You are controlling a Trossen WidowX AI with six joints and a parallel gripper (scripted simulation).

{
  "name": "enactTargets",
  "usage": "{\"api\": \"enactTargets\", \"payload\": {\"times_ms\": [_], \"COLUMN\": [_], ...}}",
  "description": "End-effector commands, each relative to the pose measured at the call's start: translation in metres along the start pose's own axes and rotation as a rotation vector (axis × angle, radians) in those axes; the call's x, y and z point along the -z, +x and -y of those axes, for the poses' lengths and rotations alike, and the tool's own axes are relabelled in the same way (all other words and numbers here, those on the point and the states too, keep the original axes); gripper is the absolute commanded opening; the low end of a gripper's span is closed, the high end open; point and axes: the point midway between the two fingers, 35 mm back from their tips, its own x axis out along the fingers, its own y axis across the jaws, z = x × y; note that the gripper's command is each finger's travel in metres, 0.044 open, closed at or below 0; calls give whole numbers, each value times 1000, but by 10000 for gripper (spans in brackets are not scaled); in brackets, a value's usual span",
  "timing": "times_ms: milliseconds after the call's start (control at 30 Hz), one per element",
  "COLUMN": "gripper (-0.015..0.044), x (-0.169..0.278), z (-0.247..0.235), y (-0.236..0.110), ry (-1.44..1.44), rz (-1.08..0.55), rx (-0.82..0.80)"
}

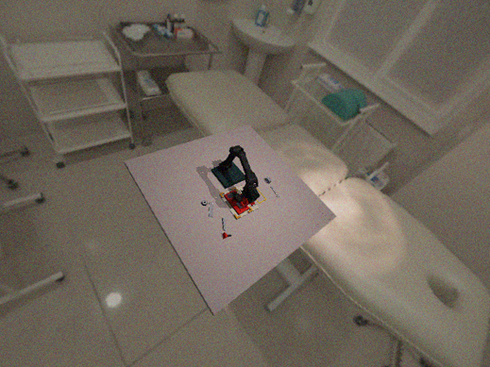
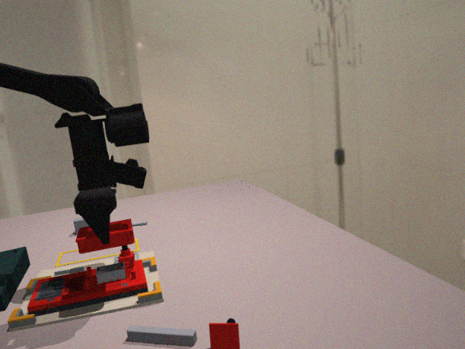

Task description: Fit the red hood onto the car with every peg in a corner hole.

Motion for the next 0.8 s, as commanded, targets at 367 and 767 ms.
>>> {"api": "enactTargets", "payload": {"times_ms": [367, 767], "gripper": [0, 0], "x": [4, 4], "z": [3, 3], "y": [43, 43], "ry": [-7, -7], "rz": [-9, -9], "rx": [4, 4]}}
